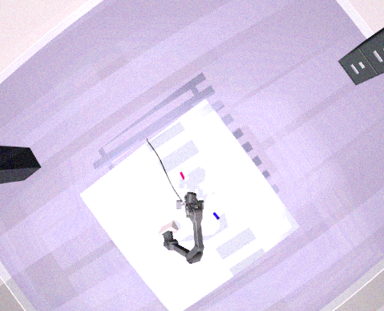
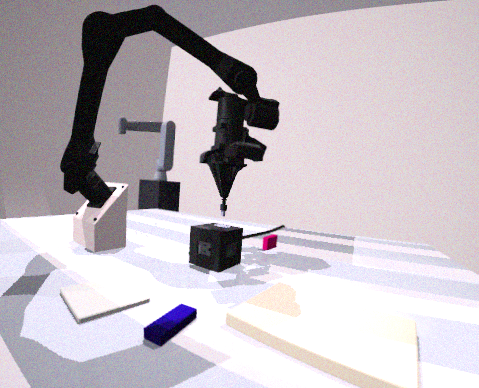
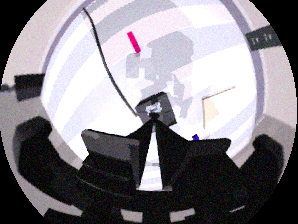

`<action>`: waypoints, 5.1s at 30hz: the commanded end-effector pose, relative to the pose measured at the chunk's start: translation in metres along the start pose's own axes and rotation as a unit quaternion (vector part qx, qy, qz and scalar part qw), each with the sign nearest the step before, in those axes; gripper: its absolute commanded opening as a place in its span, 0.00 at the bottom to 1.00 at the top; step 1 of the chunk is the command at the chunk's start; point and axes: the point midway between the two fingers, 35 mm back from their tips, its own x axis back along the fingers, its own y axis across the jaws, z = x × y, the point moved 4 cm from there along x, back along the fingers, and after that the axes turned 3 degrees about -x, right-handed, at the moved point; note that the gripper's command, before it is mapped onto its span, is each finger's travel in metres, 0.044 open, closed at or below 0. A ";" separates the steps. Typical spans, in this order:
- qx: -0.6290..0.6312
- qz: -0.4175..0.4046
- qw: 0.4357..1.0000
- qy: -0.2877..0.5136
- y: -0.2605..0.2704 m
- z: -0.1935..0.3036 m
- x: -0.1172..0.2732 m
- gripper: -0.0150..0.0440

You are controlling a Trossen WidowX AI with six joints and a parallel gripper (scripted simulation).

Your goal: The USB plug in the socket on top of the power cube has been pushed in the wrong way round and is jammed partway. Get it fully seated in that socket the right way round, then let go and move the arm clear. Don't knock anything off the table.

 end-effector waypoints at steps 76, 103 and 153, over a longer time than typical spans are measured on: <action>0.249 0.000 0.968 0.000 0.000 0.000 -0.006 0.25; 0.251 0.000 0.968 0.000 0.000 -0.001 -0.009 0.25; 0.255 0.001 0.967 0.000 0.000 -0.001 -0.015 0.25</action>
